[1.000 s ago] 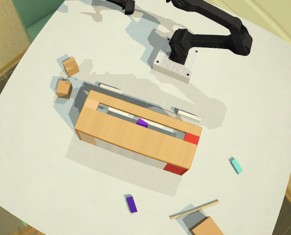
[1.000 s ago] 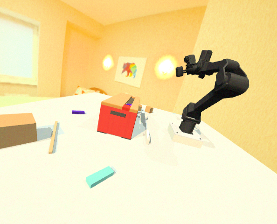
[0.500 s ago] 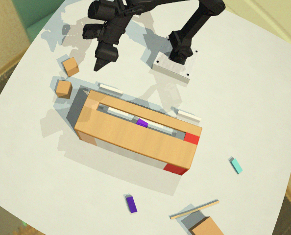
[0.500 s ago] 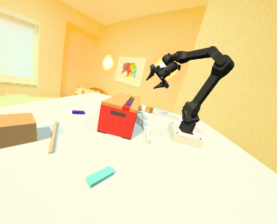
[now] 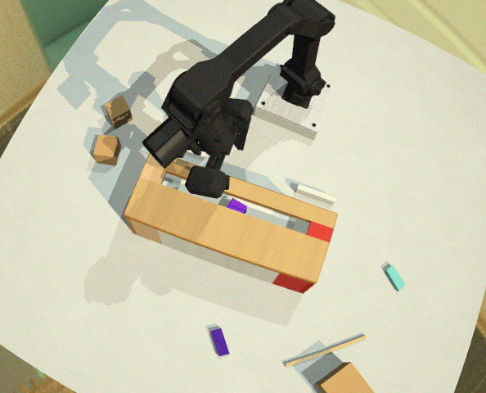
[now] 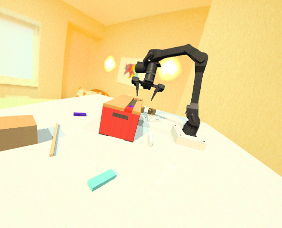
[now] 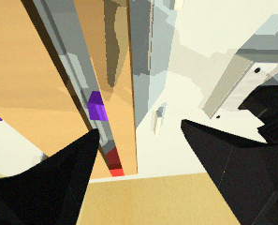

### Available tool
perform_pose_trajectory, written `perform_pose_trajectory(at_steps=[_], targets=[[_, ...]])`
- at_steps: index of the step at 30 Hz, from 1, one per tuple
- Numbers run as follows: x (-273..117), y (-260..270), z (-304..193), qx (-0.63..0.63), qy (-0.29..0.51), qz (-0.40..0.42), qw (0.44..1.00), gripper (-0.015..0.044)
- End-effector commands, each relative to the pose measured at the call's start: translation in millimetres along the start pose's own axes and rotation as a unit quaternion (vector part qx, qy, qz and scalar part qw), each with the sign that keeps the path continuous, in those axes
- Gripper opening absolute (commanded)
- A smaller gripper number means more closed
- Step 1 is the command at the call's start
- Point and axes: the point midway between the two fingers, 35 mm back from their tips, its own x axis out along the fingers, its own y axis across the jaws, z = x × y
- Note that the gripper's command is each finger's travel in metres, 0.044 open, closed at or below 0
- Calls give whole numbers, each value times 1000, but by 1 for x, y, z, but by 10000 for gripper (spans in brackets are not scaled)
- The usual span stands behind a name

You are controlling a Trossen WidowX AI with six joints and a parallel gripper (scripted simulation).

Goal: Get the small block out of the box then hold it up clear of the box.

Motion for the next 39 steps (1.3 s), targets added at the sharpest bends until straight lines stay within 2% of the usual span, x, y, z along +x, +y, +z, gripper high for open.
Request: perform_pose_trajectory(at_steps=[1,39], targets=[[0,0,-1,11,1,-7,1000,400],[51,3,28,10,0,-7,1000,400]])
